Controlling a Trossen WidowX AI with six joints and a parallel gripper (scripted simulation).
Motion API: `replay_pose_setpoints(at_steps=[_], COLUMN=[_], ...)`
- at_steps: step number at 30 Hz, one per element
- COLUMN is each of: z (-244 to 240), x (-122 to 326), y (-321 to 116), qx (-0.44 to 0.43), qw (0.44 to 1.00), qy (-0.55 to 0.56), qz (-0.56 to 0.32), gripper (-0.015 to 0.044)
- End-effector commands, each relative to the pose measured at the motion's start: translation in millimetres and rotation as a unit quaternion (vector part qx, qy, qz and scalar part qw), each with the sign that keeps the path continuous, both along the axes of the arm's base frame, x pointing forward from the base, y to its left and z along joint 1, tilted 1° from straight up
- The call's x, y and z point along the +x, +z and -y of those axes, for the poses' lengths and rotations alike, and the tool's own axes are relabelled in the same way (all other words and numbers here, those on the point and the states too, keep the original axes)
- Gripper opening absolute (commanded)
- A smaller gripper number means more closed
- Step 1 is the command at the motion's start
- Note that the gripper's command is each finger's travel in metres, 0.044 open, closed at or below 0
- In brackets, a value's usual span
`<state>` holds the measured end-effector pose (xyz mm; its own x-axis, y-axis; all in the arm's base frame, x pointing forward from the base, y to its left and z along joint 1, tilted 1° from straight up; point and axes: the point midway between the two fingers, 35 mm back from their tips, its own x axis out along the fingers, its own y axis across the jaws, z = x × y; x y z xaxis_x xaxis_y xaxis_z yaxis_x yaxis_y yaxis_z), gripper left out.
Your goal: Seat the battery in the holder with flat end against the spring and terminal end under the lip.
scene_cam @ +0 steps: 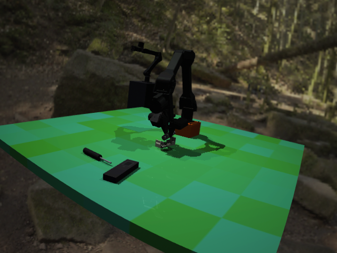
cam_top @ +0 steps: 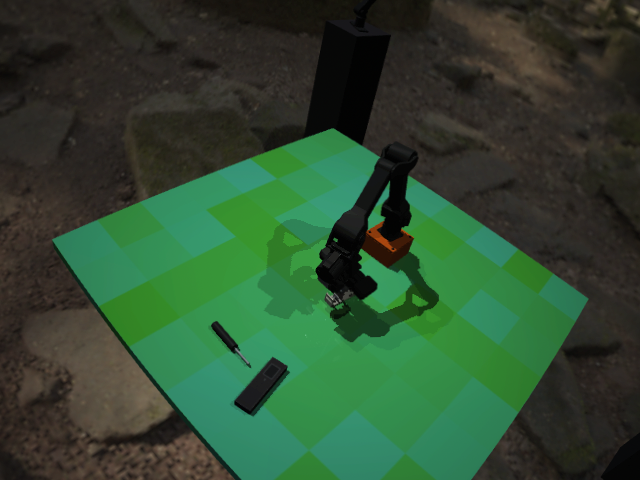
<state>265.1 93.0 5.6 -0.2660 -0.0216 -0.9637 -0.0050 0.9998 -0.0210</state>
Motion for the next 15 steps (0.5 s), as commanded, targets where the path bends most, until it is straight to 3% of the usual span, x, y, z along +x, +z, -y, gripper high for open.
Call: replay_pose_setpoints(at_steps=[1, 15], z=[-0.4, -0.4], x=[1.3, 5.2], y=[-1.3, -7.4], qx=[0.002, 0.000], qw=[1.000, 0.998], qy=[0.001, 0.001], qz=[-0.014, -0.063], gripper=[0.0076, 0.0076])
